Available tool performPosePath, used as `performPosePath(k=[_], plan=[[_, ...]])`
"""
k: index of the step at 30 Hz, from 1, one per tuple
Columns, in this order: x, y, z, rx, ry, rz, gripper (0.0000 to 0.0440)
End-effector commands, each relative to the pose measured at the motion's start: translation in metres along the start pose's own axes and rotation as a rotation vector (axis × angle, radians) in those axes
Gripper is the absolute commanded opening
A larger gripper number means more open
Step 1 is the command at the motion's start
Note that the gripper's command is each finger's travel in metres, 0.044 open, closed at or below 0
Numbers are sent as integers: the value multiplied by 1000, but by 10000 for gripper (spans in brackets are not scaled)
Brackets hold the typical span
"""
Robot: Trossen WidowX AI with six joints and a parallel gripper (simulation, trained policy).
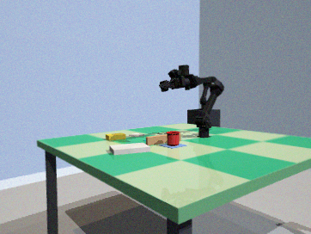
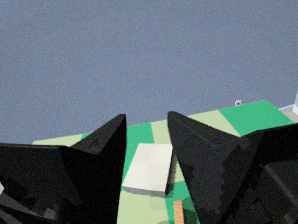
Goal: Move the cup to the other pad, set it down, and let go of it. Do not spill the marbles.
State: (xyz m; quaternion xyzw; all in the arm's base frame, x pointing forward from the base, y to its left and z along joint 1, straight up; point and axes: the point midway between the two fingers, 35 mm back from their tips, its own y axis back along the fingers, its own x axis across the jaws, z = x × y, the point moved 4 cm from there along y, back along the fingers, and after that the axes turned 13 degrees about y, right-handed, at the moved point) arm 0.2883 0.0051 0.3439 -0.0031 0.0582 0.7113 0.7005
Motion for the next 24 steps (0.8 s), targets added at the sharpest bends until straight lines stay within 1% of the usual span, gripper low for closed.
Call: performPosePath(k=[1, 24], plan=[[4, -7, 1, 46, -43, 17, 147], [23, -33, 8, 294, -278, 61, 124]])
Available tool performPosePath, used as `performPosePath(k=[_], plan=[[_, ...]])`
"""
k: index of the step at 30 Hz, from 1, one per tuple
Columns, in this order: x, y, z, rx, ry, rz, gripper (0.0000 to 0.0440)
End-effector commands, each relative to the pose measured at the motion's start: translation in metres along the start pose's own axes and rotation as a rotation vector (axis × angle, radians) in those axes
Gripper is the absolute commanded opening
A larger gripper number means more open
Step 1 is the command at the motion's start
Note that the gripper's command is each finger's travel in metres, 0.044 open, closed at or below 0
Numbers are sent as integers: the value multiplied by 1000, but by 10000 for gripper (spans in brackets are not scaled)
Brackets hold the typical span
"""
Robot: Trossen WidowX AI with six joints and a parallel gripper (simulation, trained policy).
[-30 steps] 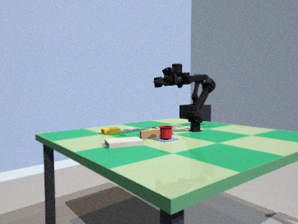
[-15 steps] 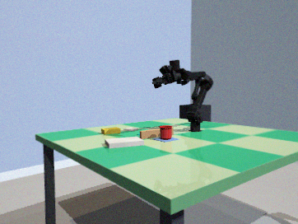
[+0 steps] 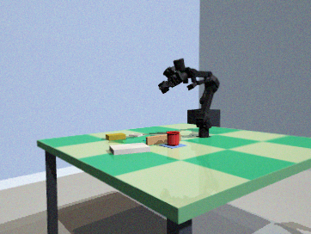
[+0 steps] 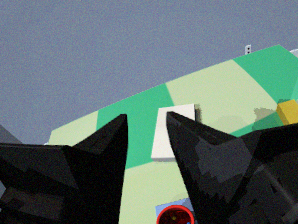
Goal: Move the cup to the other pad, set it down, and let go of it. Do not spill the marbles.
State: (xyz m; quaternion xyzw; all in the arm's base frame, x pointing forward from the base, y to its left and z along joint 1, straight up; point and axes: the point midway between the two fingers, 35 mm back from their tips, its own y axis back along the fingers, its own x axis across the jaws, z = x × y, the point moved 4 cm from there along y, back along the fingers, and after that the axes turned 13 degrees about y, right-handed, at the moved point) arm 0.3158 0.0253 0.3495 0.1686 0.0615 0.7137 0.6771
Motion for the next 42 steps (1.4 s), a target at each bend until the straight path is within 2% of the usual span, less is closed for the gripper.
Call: performPosePath(k=[1, 22, 42], plan=[[4, -8, -1, 60, -52, 3, 124], [21, -32, -6, 330, -307, -46, 129], [29, -51, -29, 599, -505, -192, 115]])
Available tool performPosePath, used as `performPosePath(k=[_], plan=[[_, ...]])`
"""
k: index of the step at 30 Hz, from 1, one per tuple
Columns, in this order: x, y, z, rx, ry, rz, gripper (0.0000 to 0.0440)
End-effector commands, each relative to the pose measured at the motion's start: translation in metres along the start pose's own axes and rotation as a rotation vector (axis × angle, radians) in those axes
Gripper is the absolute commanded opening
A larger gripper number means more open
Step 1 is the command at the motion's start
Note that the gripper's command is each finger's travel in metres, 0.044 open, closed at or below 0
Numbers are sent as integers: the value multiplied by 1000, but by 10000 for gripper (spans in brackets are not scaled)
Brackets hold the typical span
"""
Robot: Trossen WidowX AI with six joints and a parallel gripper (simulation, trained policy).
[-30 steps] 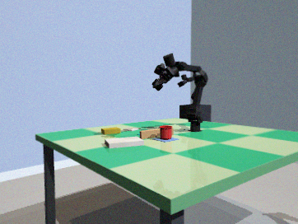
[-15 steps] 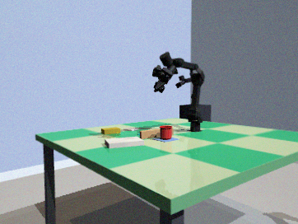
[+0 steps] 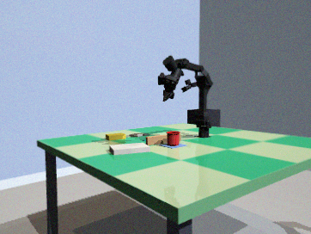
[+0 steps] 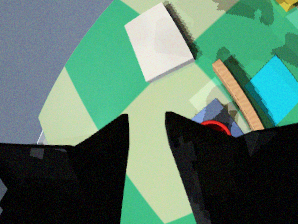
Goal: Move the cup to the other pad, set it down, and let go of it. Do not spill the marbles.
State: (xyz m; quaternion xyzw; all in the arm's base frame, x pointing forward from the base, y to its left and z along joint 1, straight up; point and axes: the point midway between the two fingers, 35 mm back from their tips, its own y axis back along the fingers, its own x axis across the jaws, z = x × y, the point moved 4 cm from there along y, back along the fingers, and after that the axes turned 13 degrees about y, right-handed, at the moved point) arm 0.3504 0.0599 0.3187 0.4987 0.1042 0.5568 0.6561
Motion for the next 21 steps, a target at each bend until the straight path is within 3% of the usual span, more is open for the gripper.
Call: performPosePath(k=[1, 21], plan=[[-1, -10, -4, 59, -45, -44, 114], [-22, -41, -25, 274, -137, -287, 124]])
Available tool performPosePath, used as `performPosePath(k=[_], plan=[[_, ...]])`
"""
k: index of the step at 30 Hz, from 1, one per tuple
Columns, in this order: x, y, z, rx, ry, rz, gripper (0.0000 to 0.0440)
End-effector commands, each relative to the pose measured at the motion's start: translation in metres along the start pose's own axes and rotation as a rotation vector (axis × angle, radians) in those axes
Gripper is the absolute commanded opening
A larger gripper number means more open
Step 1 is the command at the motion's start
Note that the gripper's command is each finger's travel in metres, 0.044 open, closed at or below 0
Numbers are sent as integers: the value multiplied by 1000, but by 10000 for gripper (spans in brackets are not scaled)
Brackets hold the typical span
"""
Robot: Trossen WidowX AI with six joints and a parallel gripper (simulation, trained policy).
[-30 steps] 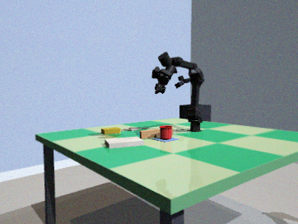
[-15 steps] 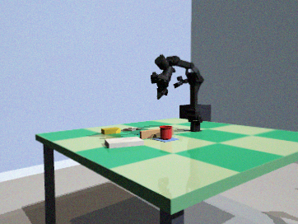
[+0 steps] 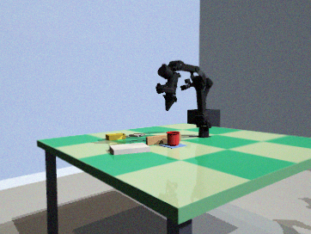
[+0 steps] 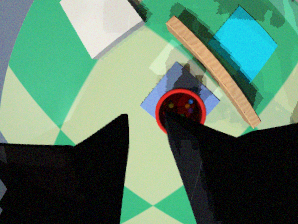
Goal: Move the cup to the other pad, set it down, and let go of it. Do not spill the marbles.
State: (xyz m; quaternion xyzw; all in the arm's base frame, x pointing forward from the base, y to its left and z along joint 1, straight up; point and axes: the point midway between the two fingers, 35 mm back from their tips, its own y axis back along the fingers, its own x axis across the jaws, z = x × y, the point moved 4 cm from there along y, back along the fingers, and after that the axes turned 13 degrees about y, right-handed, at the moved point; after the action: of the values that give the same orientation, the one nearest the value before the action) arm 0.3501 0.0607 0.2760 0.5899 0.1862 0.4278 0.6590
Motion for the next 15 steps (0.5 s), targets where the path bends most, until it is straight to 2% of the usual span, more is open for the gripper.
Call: performPosePath(k=[1, 15], plan=[[-4, -12, -2, 46, -18, -63, 125], [-20, -39, -13, 167, -50, -234, 138]])
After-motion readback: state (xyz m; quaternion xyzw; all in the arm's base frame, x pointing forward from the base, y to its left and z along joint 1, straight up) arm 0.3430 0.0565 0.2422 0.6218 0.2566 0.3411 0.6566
